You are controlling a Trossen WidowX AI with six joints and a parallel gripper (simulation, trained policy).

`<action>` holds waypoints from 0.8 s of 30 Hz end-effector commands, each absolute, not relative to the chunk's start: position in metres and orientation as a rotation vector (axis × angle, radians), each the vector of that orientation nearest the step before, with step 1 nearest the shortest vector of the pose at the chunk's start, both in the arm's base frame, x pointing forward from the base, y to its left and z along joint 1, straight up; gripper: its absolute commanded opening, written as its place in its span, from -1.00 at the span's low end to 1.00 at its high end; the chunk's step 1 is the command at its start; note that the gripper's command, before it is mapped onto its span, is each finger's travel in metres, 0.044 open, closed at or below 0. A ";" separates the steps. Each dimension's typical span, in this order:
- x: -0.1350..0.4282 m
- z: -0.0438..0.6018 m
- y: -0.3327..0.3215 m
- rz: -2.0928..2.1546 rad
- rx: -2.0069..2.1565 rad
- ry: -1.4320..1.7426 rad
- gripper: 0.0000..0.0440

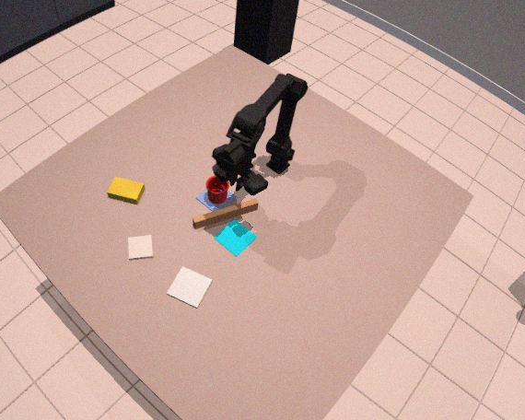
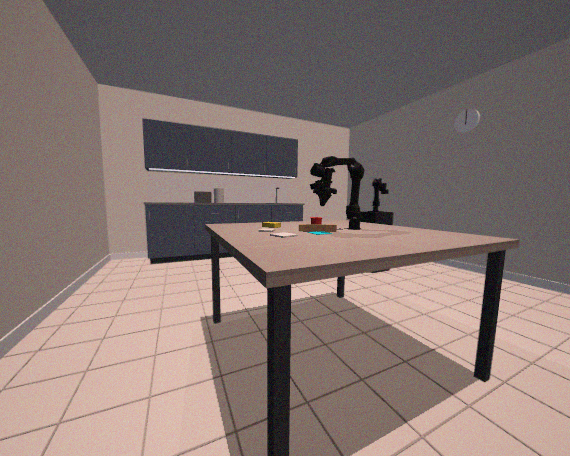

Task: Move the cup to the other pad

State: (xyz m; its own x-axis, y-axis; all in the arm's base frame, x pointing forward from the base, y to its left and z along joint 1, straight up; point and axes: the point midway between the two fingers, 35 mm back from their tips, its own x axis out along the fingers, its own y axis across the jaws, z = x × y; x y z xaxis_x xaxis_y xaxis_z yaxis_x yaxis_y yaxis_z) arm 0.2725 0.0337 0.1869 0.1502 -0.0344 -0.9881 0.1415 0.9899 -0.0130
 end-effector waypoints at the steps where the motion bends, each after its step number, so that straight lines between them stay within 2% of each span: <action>1: 0.271 0.183 0.028 -0.136 0.069 1.446 -0.55; 24: 0.260 0.129 -0.008 -0.138 -0.020 1.602 -0.37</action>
